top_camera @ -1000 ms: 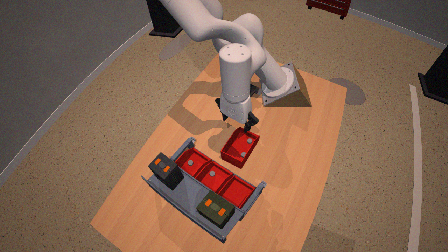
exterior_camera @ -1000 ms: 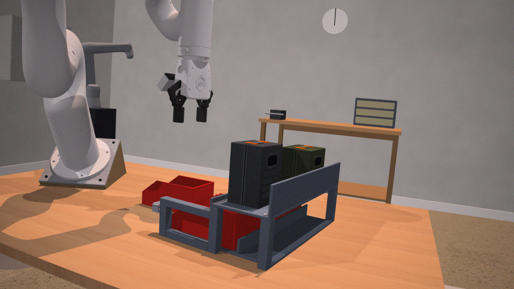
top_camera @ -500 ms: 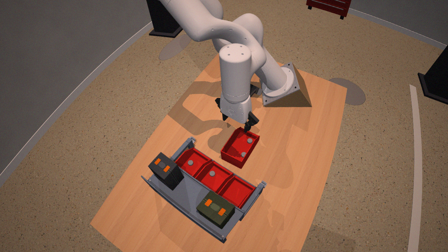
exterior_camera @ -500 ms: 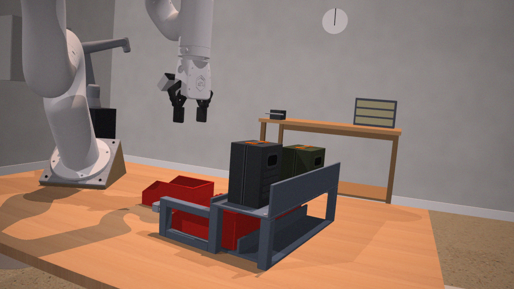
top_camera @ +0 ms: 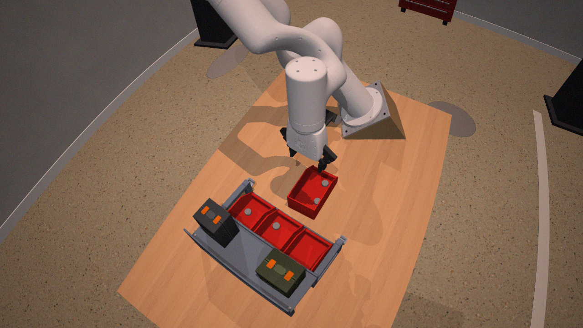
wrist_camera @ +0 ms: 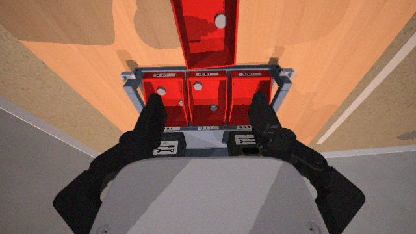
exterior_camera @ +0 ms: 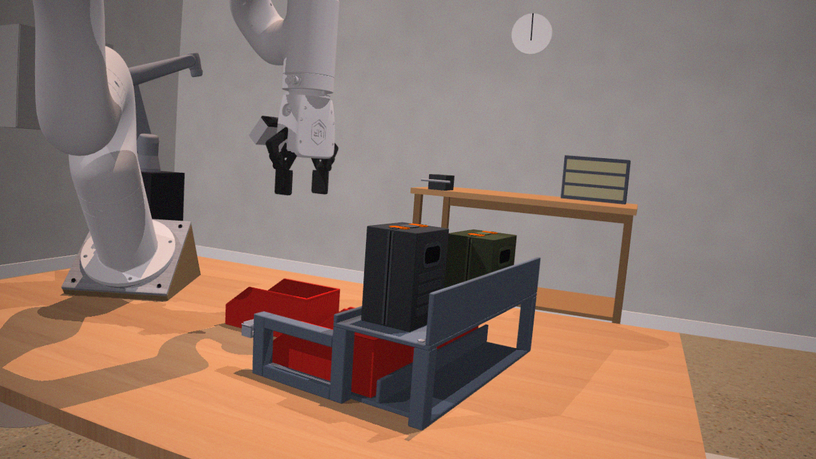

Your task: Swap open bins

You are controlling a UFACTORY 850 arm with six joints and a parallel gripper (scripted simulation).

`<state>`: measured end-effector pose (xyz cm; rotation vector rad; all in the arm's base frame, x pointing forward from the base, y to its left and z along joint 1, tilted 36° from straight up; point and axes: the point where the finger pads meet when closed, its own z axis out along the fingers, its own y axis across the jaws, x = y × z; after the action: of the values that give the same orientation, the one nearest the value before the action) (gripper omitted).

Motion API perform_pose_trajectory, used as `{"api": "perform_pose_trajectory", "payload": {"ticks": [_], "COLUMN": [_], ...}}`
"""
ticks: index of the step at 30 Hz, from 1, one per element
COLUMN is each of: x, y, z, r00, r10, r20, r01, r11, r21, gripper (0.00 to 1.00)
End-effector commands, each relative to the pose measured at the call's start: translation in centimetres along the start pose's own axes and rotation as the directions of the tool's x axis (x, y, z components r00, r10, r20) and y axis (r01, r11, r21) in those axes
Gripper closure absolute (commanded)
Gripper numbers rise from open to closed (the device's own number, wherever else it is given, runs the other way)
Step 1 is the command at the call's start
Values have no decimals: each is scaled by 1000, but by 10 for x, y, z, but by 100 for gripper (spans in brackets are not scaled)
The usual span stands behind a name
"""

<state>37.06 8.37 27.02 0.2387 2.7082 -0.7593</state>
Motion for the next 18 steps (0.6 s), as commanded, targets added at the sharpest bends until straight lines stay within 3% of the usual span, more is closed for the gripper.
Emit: {"api": "perform_pose_trajectory", "payload": {"ticks": [1, 9, 10, 18], "x": [-1, -1, -1, -1], "y": [0, 0, 0, 0], "z": [-1, -1, -1, -1], "r00": [1000, 1000, 1000, 1000], "r10": [1, 1, 1, 1], "r20": [1, 1, 1, 1], "r01": [-1, -1, -1, -1], "r11": [1000, 1000, 1000, 1000], "r21": [-1, -1, -1, -1], "gripper": [0, 0, 100, 100]}}
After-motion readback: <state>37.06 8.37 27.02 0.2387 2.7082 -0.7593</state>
